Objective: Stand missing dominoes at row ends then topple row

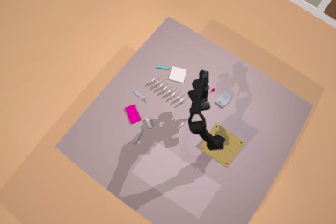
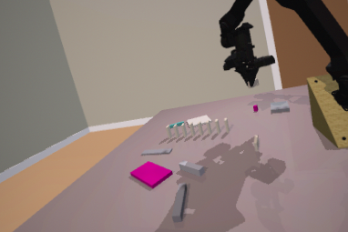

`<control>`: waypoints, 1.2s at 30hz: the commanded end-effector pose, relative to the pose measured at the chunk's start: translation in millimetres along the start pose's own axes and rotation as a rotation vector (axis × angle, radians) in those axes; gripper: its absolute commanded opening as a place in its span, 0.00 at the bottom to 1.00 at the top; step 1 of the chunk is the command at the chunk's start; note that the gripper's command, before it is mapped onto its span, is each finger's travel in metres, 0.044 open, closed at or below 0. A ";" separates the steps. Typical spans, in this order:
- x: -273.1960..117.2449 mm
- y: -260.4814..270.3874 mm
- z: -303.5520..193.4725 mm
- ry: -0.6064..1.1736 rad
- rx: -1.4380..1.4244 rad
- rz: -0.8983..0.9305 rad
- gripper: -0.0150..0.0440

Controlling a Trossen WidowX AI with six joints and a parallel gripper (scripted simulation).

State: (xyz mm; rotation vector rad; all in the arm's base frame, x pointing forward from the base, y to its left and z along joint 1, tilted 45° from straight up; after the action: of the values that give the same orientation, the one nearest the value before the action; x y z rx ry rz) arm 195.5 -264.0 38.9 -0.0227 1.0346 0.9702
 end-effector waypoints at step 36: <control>-11.7 -32.7 -33.1 0.022 1.932 0.004 0.29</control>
State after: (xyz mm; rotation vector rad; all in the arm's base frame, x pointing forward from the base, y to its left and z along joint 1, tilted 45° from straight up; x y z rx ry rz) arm 193.0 -304.7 17.0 1.4749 1.5872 -0.2708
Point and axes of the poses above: the point midway between the two fingers, 35 mm back from their tips, its own x axis out along the fingers, its own y axis across the jaws, z = x × y, the point moved 9 cm from there along -x, back along the fingers, and after that the axes turned 4 degrees about -x, right-handed, at the moved point
